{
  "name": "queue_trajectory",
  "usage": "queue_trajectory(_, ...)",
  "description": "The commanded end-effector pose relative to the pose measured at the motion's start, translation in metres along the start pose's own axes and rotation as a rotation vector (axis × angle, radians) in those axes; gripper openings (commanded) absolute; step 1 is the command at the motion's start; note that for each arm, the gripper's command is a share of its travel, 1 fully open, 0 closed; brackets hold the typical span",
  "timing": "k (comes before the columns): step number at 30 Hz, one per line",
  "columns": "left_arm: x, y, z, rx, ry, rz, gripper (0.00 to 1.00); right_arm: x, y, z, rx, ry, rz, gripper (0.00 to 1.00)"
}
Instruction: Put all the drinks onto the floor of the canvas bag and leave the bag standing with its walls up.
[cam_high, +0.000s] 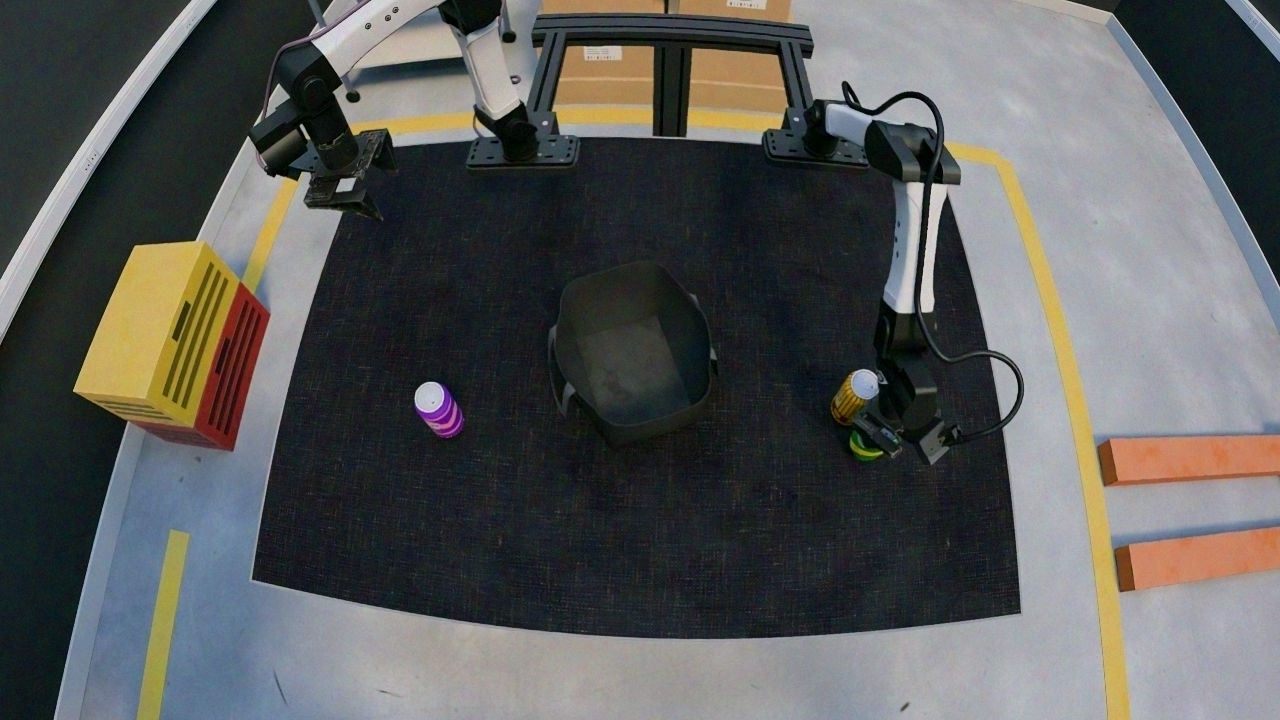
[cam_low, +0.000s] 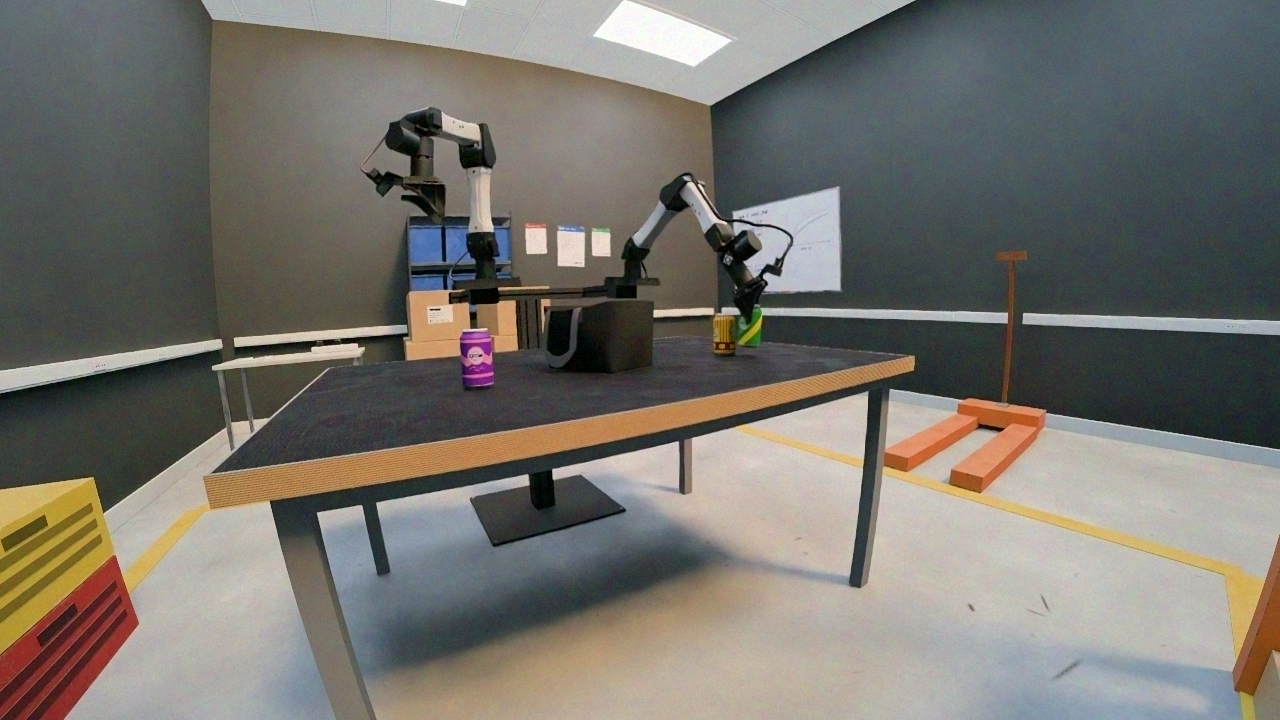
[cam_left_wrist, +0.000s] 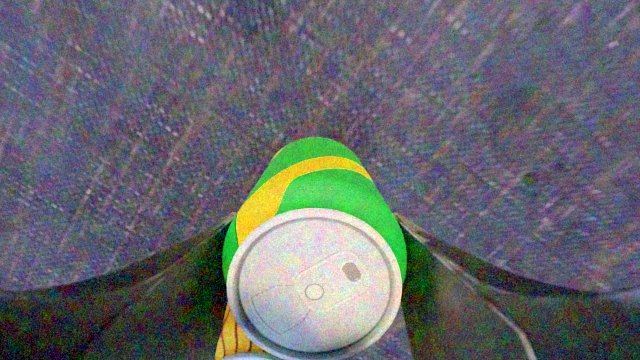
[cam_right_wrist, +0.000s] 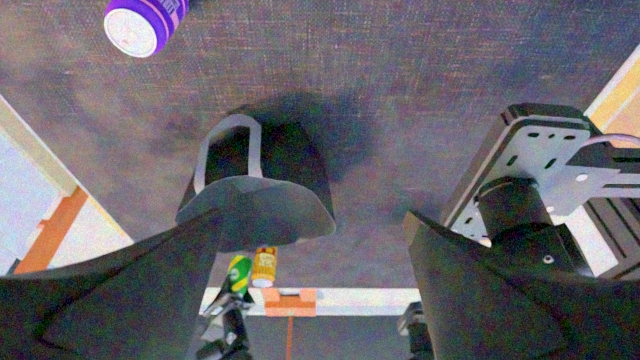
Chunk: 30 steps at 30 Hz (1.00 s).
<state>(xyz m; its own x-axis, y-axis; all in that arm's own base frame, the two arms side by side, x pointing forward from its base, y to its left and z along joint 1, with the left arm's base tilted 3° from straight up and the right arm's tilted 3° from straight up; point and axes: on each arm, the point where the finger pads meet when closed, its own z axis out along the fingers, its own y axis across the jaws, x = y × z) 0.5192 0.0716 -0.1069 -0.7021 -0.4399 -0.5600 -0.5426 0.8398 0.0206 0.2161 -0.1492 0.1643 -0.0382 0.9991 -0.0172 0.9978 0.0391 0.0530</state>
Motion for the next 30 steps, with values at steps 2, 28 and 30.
queue_trajectory(2,-0.080,-0.020,-0.049,0.057,-0.154,-0.044,0.74,-0.007,0.004,-0.013,-0.034,-0.054,0.008,1.00)
queue_trajectory(28,-0.071,-0.015,-0.038,0.066,-0.185,-0.053,0.74,-0.007,0.004,-0.013,-0.034,-0.054,0.008,1.00)
queue_trajectory(30,-0.081,-0.018,-0.041,0.074,-0.205,-0.060,0.74,-0.007,0.004,-0.013,-0.034,-0.054,0.008,1.00)
